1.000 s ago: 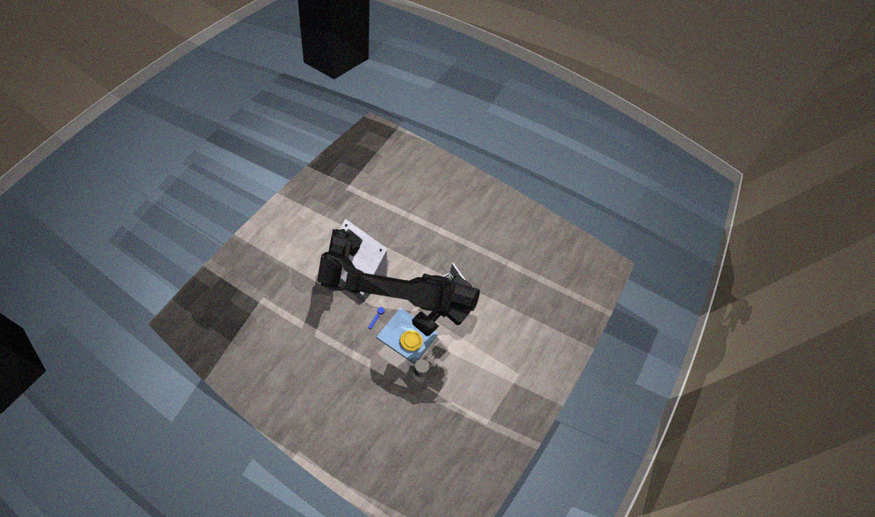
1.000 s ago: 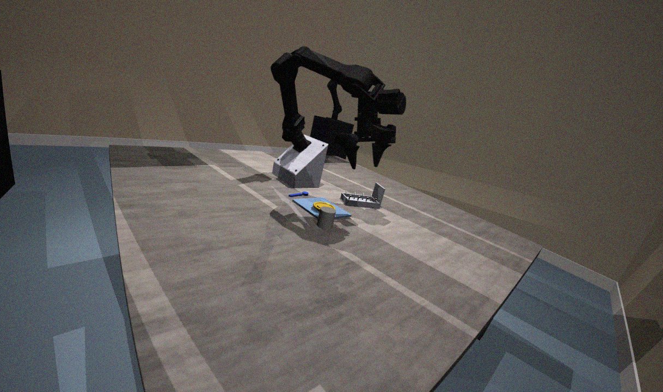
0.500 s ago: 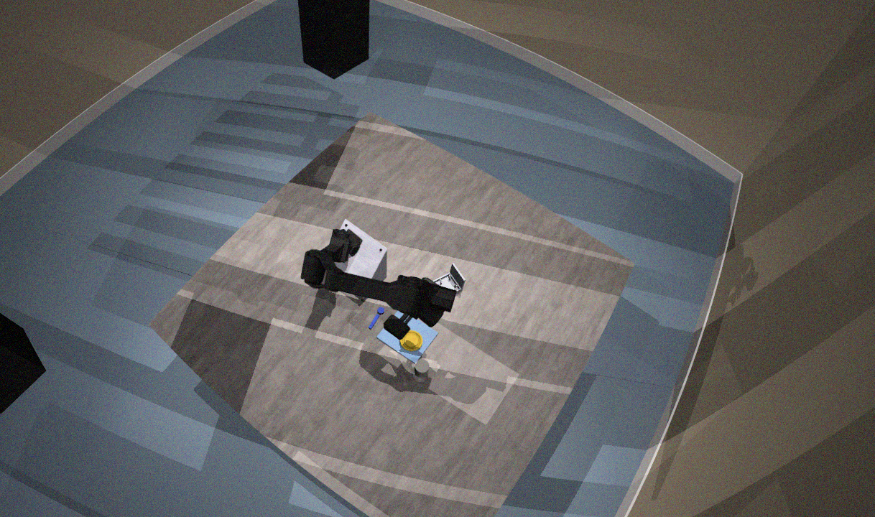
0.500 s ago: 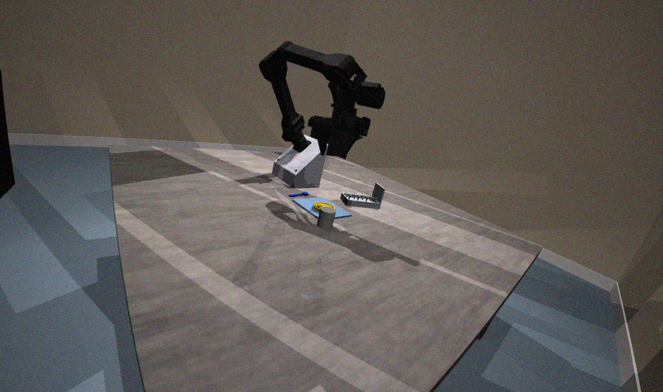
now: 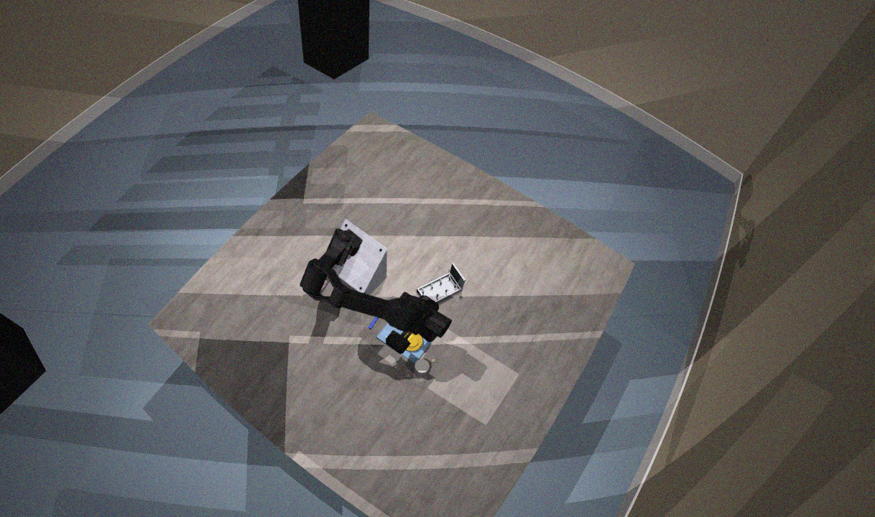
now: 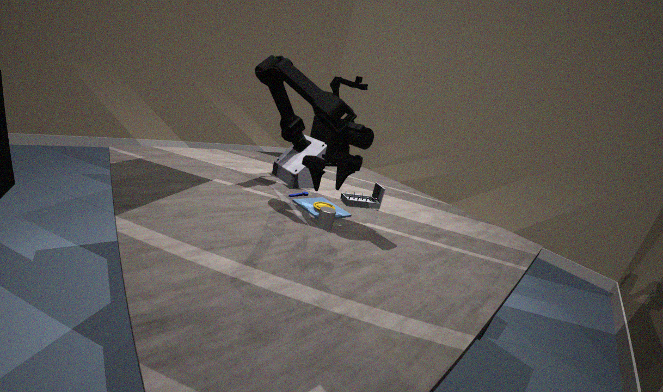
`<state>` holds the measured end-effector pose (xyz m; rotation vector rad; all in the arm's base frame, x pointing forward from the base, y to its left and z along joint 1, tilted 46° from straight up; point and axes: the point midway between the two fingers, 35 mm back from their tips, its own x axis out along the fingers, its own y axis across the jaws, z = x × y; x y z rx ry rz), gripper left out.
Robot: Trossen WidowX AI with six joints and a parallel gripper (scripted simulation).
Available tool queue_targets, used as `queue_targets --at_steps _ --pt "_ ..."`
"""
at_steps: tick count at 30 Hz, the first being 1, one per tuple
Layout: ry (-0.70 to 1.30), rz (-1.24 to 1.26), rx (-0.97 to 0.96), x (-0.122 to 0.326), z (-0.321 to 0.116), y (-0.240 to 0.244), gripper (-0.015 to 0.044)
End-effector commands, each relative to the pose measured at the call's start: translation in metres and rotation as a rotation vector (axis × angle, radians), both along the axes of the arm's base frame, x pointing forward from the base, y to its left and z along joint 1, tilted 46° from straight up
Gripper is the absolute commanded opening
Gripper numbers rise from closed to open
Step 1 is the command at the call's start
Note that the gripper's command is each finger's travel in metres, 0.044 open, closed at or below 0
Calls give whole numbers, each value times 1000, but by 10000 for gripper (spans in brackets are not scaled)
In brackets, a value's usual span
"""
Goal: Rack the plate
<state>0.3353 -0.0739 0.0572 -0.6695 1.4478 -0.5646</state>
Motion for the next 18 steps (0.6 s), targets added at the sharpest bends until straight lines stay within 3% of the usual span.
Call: queue_targets --at_steps 1,18 --pt "4 10 -9 -1 -6 -5 400" --pt "4 10 -8 3 -25 -22 400"
